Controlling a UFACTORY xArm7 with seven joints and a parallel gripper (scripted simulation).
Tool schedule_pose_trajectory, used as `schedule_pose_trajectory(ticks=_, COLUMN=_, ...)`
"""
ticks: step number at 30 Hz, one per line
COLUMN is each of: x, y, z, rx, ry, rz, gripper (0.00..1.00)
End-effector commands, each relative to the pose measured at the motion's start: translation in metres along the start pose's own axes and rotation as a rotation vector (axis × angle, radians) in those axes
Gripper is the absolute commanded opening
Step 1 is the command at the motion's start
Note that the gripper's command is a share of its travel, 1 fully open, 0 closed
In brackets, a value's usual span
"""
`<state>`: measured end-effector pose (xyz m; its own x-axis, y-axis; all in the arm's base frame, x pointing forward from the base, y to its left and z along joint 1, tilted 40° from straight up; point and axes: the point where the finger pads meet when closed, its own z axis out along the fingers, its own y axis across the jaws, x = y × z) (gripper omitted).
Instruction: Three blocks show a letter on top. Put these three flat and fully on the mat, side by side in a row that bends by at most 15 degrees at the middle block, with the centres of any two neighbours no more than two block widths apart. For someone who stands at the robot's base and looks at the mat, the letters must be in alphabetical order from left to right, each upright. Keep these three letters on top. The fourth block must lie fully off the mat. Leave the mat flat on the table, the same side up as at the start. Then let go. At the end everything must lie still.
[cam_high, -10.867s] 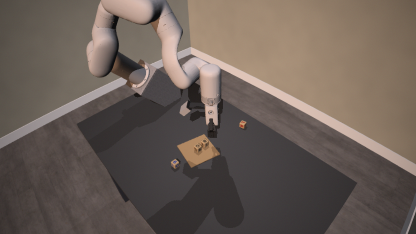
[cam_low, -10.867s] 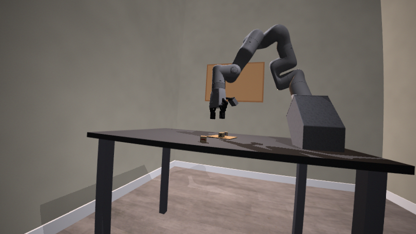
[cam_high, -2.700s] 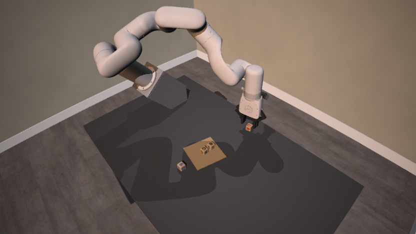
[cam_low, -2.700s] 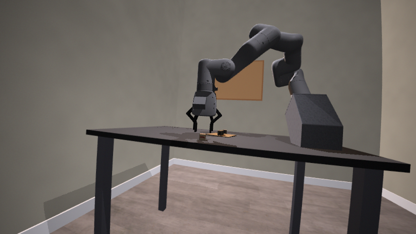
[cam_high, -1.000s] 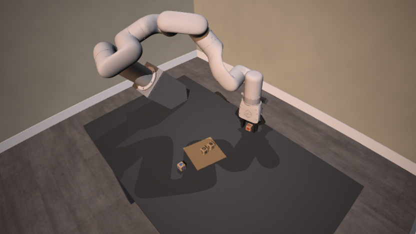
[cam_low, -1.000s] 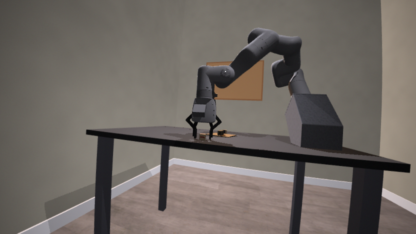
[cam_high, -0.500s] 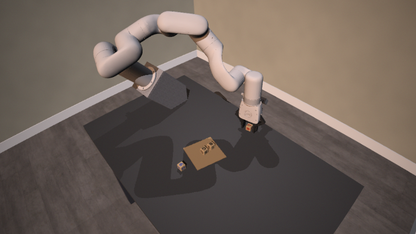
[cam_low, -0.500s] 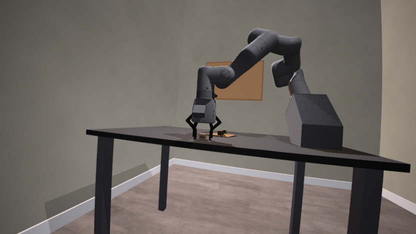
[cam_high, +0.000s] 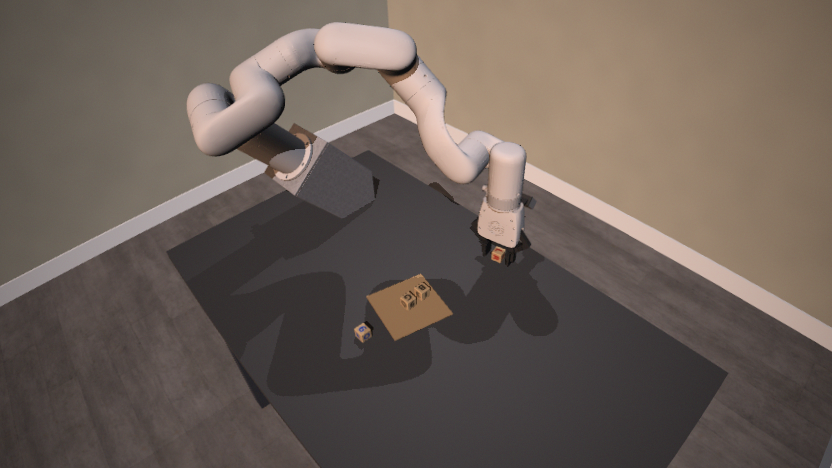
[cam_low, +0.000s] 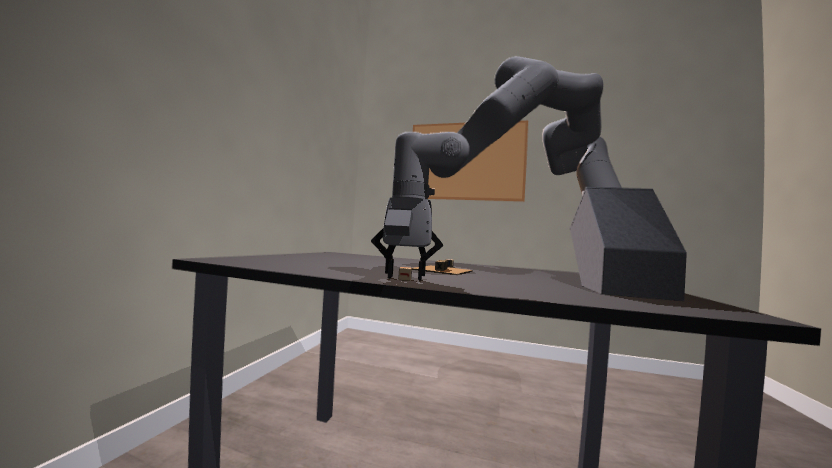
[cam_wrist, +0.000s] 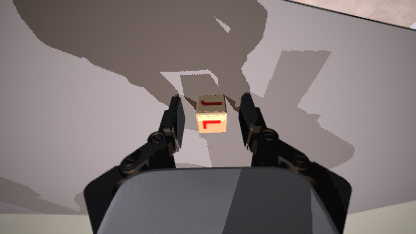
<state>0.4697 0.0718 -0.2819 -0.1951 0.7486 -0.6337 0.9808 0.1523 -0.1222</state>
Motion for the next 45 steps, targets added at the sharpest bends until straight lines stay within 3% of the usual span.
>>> schedule_pose_trajectory(ticks=1, x=0.0010, y=0.0019, z=-0.0026, rx=-0.005, ry=0.002, rz=-0.001, gripper=0.63)
schedule_pose_trajectory(ticks=10, x=0.0010, y=0.0019, z=-0.0026, rx=-0.005, ry=0.002, rz=-0.001, gripper=0.63)
schedule_pose_trajectory(ticks=11, x=0.0010, y=0.0019, z=-0.0026, rx=-0.005, ry=0.002, rz=-0.001, gripper=0.42)
schedule_pose_trajectory(ticks=27, x=0.0010, y=0.0019, z=-0.0026, rx=-0.005, ry=0.002, rz=-0.001, gripper=0.42)
schedule_pose_trajectory(ticks=28, x=0.0010, y=0.0019, z=-0.0026, rx=-0.005, ry=0.002, rz=-0.001, gripper=0.21)
schedule_pose_trajectory(ticks=45, x=0.0010, y=0.0019, z=-0.0026, rx=-0.005, ry=0.002, rz=-0.001, gripper=0.21)
